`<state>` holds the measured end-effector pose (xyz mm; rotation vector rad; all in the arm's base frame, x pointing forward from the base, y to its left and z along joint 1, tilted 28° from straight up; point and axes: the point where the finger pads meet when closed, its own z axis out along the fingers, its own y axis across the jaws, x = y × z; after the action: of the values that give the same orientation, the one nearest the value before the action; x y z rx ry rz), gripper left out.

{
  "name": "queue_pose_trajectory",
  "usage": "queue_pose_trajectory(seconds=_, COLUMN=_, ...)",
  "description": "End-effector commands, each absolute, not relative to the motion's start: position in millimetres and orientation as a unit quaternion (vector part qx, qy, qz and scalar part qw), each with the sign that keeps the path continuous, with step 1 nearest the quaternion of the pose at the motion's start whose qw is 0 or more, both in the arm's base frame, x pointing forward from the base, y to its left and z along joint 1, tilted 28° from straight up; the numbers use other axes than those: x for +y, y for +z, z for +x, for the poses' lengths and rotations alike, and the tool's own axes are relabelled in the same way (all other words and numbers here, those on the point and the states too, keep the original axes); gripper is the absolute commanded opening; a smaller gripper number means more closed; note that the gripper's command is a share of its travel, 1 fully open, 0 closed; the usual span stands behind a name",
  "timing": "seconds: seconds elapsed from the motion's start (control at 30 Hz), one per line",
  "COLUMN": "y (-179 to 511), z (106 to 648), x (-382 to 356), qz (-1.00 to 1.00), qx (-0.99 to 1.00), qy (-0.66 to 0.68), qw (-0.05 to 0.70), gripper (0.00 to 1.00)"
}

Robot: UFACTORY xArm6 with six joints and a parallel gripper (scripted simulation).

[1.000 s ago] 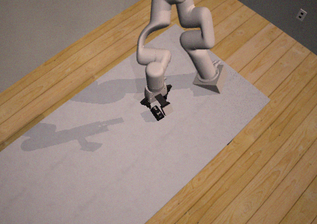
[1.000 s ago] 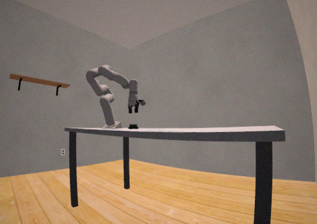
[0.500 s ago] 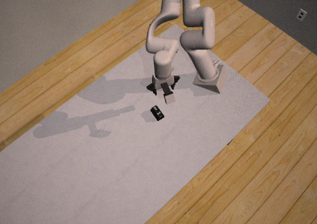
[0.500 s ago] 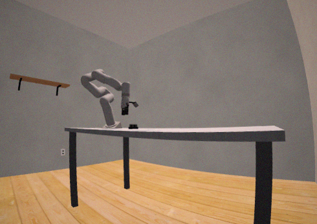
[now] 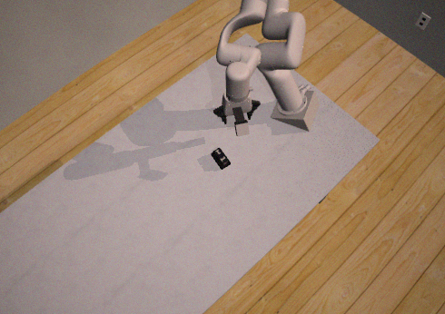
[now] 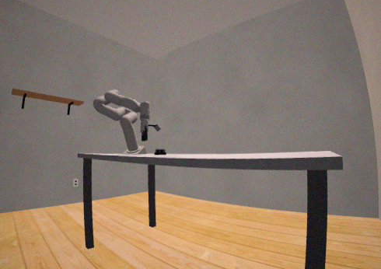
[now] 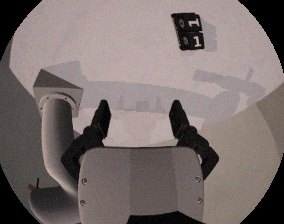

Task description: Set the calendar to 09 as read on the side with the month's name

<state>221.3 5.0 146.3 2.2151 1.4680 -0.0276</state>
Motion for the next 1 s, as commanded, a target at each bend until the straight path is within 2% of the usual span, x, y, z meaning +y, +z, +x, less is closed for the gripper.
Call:
queue_pose_trajectory(seconds=0.0, y=135.6, z=224.2, x=-0.5, qz=0.809, qx=0.536, qy=-0.008, qw=0.240, gripper=1.00)
queue_pose_trajectory(seconds=0.97, y=84.1, z=237.5, x=-24.2, qz=0.809, qx=0.536, qy=-0.008, qw=0.240, gripper=1.00)
